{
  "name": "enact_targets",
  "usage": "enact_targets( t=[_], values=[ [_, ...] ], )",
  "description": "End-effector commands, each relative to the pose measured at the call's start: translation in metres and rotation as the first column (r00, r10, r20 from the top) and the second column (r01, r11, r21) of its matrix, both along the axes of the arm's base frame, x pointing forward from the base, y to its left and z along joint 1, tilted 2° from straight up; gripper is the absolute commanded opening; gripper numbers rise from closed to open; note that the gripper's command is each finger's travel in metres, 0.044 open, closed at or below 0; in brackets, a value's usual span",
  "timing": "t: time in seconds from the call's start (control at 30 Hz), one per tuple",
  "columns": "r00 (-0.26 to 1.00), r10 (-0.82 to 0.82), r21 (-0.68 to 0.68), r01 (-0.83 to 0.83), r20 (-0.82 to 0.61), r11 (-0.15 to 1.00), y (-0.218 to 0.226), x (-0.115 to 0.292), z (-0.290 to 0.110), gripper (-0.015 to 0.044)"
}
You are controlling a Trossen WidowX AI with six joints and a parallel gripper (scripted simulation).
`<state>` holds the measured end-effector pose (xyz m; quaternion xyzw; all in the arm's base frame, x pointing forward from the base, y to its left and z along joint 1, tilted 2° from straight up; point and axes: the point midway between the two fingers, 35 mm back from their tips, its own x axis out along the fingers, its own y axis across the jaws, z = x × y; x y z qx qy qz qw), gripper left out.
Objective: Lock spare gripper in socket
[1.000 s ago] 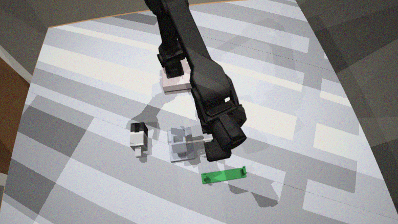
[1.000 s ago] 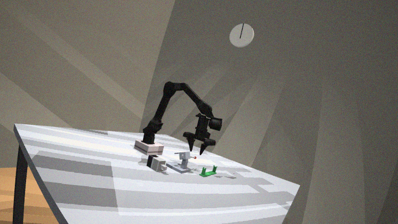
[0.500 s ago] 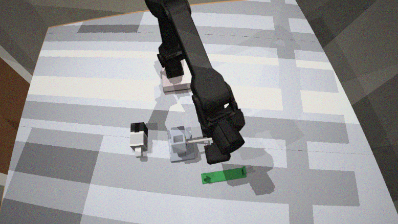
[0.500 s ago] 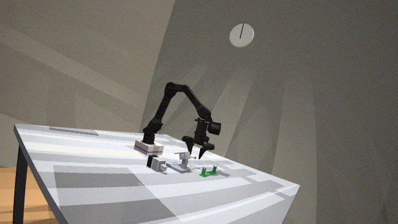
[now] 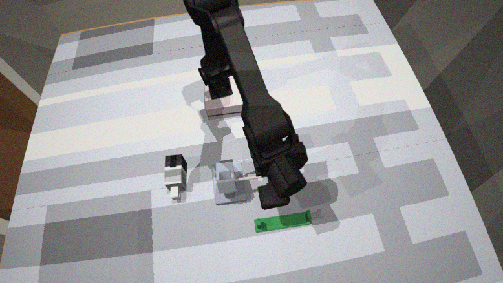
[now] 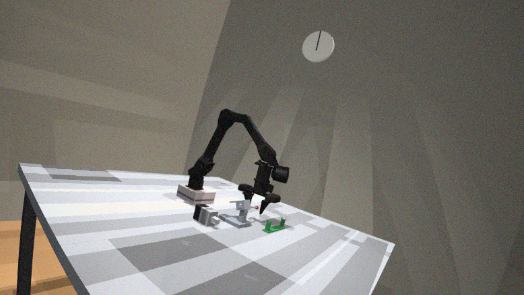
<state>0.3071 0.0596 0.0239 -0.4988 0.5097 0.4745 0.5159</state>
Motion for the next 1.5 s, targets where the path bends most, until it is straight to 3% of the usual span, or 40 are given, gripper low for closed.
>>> enact_targets(
  t=[0.0, 0.27, 0.63, 1.0, 1.47],
  values=[
    [1.000, 0.004, 0.000, -0.004, -0.012, 1.000, 0.000, -0.003, -0.006, 0.0300],
    [1.000, 0.004, 0.000, -0.004, -0.012, 1.000, 0.000, -0.003, -0.006, 0.0300],
    [1.000, 0.004, 0.000, -0.004, -0.012, 1.000, 0.000, -0.003, -0.006, 0.0011],
    [1.000, 0.004, 0.003, -0.004, -0.012, 1.000, 0.000, -0.002, -0.005, 0.0000],
    [0.999, -0.041, 0.182, 0.042, -0.006, 0.982, 0.007, 0.002, 0.007, 0.0000]
  ],
)
